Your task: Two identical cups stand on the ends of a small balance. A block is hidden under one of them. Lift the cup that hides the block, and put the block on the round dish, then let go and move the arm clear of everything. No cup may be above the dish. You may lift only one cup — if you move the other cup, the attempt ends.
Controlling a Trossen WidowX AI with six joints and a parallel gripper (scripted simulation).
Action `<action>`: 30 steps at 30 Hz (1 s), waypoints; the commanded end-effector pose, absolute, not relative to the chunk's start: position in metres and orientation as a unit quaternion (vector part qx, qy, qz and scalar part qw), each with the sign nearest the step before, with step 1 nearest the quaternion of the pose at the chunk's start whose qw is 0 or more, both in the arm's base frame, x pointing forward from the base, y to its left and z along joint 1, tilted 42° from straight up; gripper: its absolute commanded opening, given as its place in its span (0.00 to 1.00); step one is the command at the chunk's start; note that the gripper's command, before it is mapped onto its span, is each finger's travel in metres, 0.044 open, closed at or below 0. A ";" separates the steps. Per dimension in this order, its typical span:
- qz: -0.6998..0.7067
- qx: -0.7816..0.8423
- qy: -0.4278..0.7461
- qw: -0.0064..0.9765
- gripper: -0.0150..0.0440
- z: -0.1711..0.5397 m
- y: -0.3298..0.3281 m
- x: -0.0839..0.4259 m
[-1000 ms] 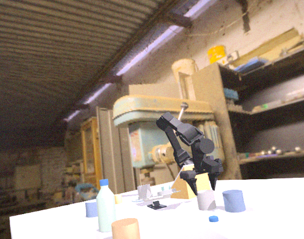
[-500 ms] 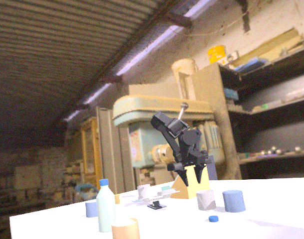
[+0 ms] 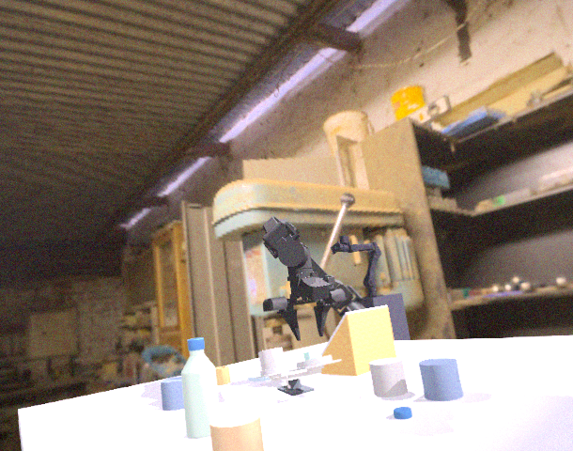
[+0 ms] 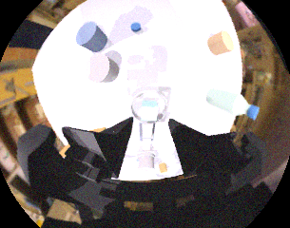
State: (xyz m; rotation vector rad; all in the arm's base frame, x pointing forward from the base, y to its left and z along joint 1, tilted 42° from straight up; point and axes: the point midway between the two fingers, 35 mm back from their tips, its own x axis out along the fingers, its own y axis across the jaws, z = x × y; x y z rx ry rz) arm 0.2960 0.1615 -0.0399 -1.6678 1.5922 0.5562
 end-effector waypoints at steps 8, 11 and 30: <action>0.220 -0.657 0.619 0.370 0.69 -0.051 0.151 0.298; 0.220 -0.657 0.619 0.371 0.69 -0.055 0.148 0.299; 0.219 -0.657 0.619 0.370 0.69 -0.076 0.129 0.302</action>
